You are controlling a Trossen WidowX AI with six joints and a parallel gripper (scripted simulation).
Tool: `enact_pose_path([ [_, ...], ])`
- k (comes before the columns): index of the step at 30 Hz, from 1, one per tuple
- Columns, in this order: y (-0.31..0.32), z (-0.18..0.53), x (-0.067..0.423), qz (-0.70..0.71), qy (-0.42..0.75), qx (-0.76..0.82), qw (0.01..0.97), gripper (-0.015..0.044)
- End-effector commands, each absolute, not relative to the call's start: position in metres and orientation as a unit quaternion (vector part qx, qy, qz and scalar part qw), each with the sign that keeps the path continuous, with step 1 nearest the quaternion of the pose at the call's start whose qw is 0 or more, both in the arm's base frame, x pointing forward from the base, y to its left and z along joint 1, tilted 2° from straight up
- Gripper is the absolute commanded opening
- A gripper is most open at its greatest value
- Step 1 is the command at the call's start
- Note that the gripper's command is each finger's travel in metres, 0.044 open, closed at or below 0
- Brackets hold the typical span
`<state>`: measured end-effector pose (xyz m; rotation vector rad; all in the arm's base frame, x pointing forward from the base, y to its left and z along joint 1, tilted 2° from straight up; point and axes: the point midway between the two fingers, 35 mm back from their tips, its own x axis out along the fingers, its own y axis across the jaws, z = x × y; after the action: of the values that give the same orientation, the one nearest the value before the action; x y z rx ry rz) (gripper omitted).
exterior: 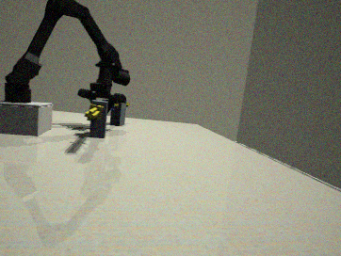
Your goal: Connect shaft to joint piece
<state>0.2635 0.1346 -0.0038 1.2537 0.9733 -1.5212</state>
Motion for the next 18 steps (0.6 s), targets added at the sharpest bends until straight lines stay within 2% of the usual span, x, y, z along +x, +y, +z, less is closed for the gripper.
enact_pose_path([
  [1,0.1346,-0.0038,0.2636,-0.616,0.394,0.508,0.454,0.0],
  [8,0.1346,-0.0038,0.2636,-0.616,0.394,0.508,0.454,0.0],
  [13,0.1346,-0.0038,0.2636,-0.616,0.394,0.508,0.454,0.0131],
  [16,0.1346,-0.0038,0.2636,-0.616,0.394,0.508,0.454,0.0147],
  [18,0.1346,-0.0038,0.2636,-0.616,0.394,0.508,0.454,0.0199],
])
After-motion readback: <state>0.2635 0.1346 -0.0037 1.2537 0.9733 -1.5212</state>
